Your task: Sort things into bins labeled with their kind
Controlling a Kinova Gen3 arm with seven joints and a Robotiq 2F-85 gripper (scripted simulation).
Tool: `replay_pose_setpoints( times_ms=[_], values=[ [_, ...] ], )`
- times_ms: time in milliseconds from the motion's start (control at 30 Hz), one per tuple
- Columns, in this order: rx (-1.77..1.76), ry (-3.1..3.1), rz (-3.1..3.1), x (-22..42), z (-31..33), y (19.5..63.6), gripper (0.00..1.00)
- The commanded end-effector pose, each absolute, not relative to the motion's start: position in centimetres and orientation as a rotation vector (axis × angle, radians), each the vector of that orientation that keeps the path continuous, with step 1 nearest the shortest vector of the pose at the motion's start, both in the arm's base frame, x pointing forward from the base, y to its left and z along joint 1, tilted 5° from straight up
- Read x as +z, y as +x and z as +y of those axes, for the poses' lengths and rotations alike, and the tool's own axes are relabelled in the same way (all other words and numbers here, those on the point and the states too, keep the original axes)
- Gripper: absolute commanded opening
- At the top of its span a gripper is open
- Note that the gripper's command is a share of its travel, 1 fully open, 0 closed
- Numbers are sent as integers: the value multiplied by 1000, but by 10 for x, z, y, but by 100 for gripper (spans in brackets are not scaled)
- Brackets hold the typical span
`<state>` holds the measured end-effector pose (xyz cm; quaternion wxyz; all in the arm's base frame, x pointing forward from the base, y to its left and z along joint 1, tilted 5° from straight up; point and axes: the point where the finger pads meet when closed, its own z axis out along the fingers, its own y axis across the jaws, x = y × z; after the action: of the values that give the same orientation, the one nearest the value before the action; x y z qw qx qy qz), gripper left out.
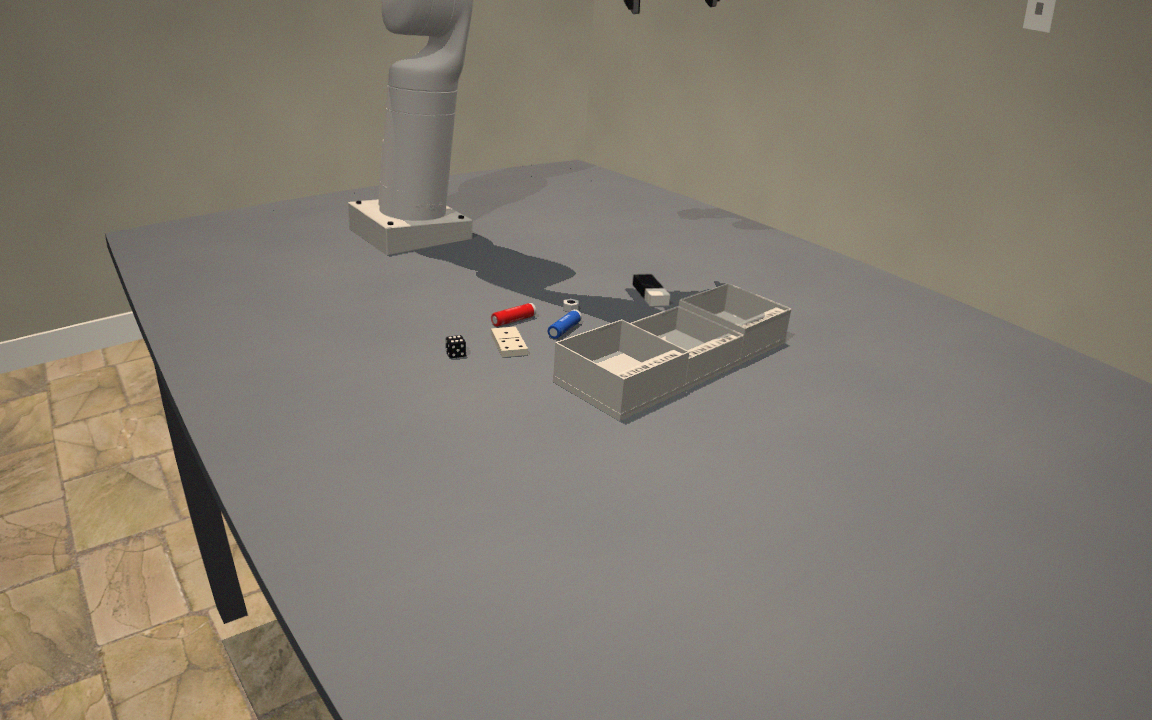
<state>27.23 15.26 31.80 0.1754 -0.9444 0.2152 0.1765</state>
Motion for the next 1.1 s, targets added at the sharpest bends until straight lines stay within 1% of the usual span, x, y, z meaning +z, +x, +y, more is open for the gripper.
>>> replay_pose_setpoints(
  times_ms=[0, 533, 567, 967, 1067],
  values=[
    [498, -2675, 609, 318, 153, 272, 100],
    [498, -2675, 609, 318, 153, 272, 100],
    [498, -2675, 609, 310, 153, 273, 9],
    [498, -2675, 609, 210, 161, 276, 9],
    [498, -2675, 609, 208, 161, 276, 9]
  ],
)
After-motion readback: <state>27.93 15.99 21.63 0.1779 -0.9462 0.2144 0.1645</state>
